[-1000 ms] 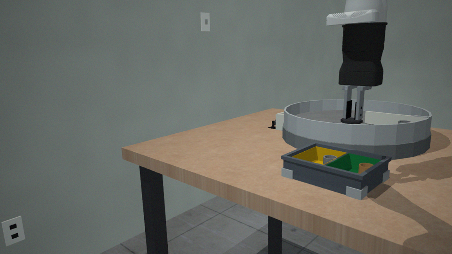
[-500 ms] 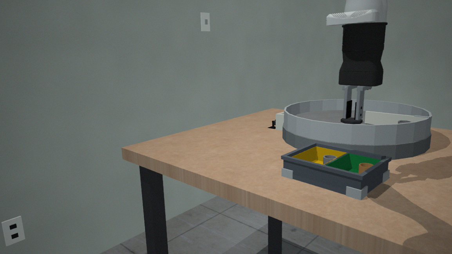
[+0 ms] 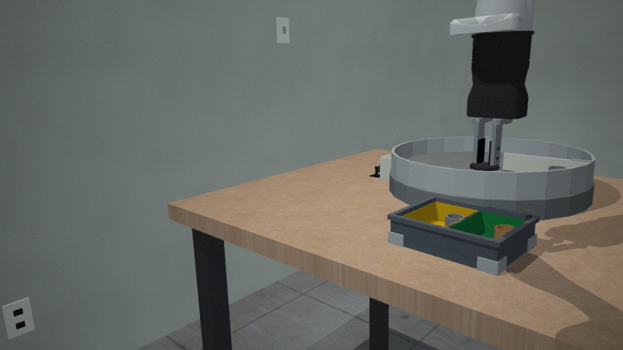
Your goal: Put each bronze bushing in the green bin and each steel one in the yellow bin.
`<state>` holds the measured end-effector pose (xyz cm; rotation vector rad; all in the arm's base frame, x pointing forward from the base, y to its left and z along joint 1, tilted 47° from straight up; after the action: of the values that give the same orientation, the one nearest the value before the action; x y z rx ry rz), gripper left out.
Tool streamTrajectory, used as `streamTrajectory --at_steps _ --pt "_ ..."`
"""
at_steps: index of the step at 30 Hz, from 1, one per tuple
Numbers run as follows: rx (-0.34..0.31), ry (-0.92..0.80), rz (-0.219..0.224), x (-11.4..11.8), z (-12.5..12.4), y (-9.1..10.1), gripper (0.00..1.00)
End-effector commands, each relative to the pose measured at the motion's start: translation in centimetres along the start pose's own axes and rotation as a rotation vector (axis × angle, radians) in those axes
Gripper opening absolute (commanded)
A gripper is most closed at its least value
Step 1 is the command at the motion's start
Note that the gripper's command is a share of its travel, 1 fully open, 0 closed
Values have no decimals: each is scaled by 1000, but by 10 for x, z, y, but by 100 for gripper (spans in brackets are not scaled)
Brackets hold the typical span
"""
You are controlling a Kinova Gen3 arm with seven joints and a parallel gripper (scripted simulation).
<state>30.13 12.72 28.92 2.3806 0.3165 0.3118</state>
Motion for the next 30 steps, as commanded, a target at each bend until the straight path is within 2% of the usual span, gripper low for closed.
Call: streamTrajectory --at_steps 1,5,6,10,13,18,23,28,30 --pt "-1 0 1 0 0 0 42" --pt "-1 0 1 0 0 0 42" --pt "-1 43 1 -3 11 0 40" --pt "-1 218 1 -16 56 -3 40" --pt "-1 218 1 -16 56 -3 40" --pt "-1 436 1 -32 111 -7 40" --pt "-1 436 1 -32 111 -7 40" --pt "-1 654 1 -48 166 -10 40" --pt "-1 654 1 -48 166 -10 40"
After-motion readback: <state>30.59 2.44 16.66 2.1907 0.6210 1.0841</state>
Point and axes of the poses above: the point where the finger pads meet when closed, its own y axis back along the fingers, its own x axis across the jaws, z = x × y, the point moved 4 cm from there along y, back along the fingers, and after that the axes turned 11 degrees about y, right-handed, at the moved point
